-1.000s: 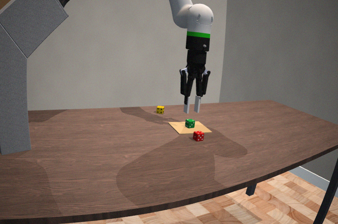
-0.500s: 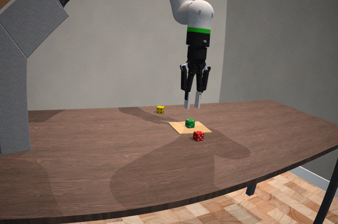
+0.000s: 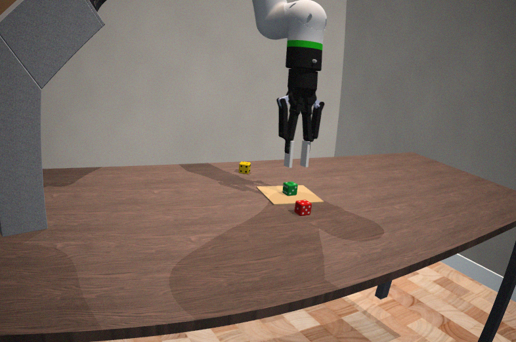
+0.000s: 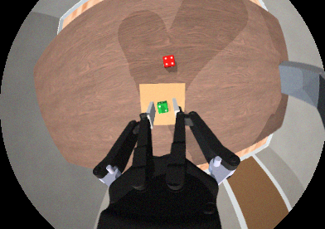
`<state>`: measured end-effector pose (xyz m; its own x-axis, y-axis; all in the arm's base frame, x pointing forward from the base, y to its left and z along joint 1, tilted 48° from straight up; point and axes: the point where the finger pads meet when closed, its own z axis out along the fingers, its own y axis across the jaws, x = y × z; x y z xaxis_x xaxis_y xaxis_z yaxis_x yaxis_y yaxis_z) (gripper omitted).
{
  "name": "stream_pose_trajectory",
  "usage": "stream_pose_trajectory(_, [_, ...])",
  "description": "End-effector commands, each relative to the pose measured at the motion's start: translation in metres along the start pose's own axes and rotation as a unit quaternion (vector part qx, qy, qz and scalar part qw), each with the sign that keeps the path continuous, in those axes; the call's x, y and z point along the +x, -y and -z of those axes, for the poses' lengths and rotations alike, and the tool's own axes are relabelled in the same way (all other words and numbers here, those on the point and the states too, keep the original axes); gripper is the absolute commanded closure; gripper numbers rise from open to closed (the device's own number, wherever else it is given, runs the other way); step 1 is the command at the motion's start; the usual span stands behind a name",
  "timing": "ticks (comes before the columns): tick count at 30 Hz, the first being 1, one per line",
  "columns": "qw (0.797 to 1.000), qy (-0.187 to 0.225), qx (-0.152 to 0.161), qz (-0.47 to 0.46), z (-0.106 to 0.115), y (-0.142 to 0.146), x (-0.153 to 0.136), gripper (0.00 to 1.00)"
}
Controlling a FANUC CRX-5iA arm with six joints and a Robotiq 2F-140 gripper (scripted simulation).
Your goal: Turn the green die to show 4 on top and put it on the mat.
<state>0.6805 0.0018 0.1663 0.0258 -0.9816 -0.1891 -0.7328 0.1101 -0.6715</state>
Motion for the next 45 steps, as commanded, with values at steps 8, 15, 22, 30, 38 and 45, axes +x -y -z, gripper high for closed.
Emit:
stream_pose_trajectory(8, [0.997, -0.074, 0.004, -0.002, 0.002, 0.006, 0.002, 0.65])
stream_pose_trajectory(15, [0.996, -0.085, 0.012, 0.001, 0.0, 0.007, -0.014, 0.65])
stream_pose_trajectory(22, [0.996, -0.088, 0.018, 0.004, -0.001, 0.006, -0.029, 0.65])
stream_pose_trajectory(30, [0.996, -0.091, 0.017, 0.004, -0.002, 0.006, -0.032, 0.65])
stream_pose_trajectory(38, [0.981, -0.193, 0.01, 0.002, -0.005, 0.002, -0.033, 0.65])
stream_pose_trajectory(45, [0.975, -0.22, 0.018, 0.002, -0.004, 0.006, -0.038, 0.65])
